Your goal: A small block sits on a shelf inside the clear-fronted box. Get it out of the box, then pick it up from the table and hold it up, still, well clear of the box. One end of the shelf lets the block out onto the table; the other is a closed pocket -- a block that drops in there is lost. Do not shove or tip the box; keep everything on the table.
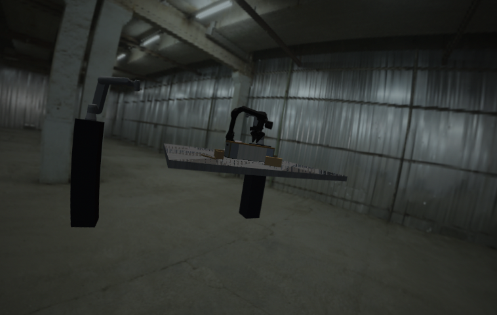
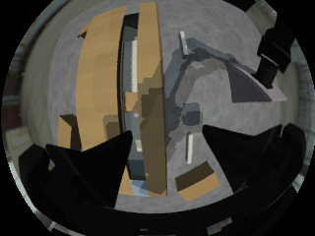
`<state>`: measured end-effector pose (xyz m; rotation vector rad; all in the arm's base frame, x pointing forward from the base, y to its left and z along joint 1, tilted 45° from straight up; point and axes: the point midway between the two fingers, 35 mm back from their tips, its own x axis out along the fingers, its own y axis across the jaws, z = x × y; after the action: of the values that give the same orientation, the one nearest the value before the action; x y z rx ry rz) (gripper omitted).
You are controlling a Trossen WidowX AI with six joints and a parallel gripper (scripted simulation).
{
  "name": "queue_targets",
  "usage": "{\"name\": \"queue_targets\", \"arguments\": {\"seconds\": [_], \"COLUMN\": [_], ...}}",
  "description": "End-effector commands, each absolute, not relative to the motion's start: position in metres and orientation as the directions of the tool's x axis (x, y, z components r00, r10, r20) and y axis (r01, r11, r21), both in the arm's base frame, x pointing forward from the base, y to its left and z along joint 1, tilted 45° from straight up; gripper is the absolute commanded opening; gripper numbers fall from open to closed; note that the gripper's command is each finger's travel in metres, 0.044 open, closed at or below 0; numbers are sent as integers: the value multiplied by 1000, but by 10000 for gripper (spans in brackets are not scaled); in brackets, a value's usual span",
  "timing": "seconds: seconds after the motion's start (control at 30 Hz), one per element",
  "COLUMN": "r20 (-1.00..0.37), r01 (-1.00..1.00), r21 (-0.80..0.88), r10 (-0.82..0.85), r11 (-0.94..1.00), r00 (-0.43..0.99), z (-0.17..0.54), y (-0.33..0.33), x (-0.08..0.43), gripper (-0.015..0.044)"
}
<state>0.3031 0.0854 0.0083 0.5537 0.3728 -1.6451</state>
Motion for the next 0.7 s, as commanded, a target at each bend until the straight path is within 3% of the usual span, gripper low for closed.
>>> {"name": "queue_targets", "arguments": {"seconds": [0.0, 0.67], "r20": [-551, -553], "r01": [986, 984], "r21": [68, 71], "r10": [-830, -827], "r11": [-150, -165], "r00": [-89, -99], "z": [4, -18], "y": [80, 55], "x": [303, 302], "gripper": [400, 400]}}
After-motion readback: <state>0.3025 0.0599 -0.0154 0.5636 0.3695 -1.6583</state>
